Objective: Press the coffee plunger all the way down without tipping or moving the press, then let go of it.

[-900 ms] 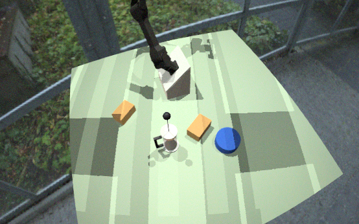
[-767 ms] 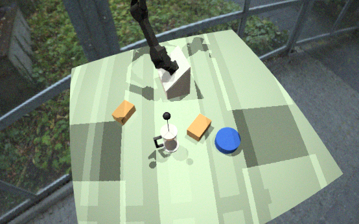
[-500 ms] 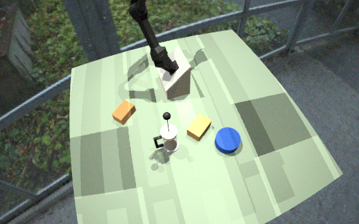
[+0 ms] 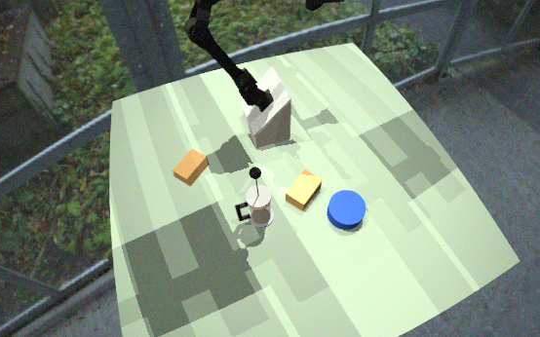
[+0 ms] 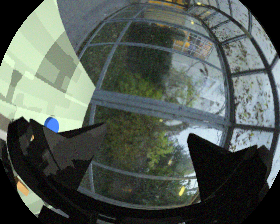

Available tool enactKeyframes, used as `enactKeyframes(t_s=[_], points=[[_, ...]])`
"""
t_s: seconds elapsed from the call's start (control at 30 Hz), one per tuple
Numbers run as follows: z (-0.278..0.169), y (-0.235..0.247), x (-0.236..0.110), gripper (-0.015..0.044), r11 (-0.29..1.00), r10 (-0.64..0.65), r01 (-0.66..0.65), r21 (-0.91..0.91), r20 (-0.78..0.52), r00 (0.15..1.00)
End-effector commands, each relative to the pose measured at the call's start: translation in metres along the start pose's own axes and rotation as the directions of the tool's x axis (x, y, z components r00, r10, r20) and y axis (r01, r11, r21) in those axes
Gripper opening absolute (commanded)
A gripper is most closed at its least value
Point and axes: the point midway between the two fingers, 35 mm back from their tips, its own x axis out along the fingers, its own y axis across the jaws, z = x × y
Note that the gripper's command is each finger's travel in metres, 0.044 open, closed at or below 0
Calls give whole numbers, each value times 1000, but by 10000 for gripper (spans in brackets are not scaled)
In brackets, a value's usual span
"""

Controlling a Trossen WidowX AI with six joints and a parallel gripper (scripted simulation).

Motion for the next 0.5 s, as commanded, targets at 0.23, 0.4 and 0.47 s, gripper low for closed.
enactKeyframes(t_s=[0.23, 0.4, 0.47], points=[[-170, 64, 67, 440, 744, 165, 98, 661, -325, 931], [-244, 113, 72, 440, 502, 268, 295, 813, -470, 841], [-272, 136, 69, 440, 393, 315, 395, 830, -525, 791]])
